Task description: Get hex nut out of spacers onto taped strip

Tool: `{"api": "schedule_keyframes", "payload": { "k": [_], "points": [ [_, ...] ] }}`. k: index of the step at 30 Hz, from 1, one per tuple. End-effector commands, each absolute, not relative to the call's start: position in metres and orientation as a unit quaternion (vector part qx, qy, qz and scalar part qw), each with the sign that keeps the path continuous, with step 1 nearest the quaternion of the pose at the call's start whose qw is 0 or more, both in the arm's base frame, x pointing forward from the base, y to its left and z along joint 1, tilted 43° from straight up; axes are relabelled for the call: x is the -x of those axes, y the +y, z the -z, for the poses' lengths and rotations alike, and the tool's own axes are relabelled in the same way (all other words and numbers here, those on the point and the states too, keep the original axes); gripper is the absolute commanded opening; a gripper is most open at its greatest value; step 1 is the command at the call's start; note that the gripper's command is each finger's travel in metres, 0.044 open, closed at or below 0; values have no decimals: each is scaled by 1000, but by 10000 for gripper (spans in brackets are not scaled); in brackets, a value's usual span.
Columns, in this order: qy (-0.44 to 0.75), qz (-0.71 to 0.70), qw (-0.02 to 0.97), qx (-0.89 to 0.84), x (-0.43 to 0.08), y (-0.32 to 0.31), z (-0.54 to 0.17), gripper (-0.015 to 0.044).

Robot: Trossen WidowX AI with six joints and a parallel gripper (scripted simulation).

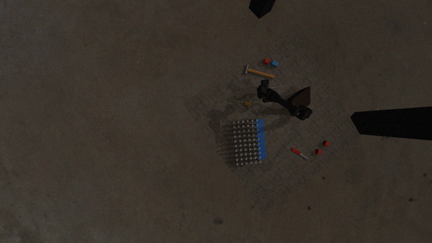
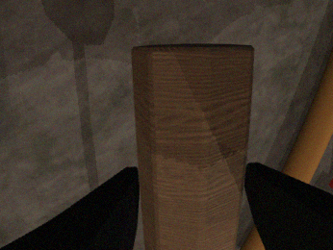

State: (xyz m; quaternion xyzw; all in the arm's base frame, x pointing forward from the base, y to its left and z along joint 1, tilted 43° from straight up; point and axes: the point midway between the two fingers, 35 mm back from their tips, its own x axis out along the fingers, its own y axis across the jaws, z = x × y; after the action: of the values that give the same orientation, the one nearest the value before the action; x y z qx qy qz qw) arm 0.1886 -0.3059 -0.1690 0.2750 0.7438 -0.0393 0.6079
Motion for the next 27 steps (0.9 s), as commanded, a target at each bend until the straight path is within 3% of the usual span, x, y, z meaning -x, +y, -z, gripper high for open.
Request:
{"api": "schedule_keyframes", "payload": {
  "k": [1, 27],
  "points": [
    [737, 33, 623, -262, -185, -305, 161, 0],
    [710, -31, 677, -192, -152, -252, 136, 0]
  ]
}}
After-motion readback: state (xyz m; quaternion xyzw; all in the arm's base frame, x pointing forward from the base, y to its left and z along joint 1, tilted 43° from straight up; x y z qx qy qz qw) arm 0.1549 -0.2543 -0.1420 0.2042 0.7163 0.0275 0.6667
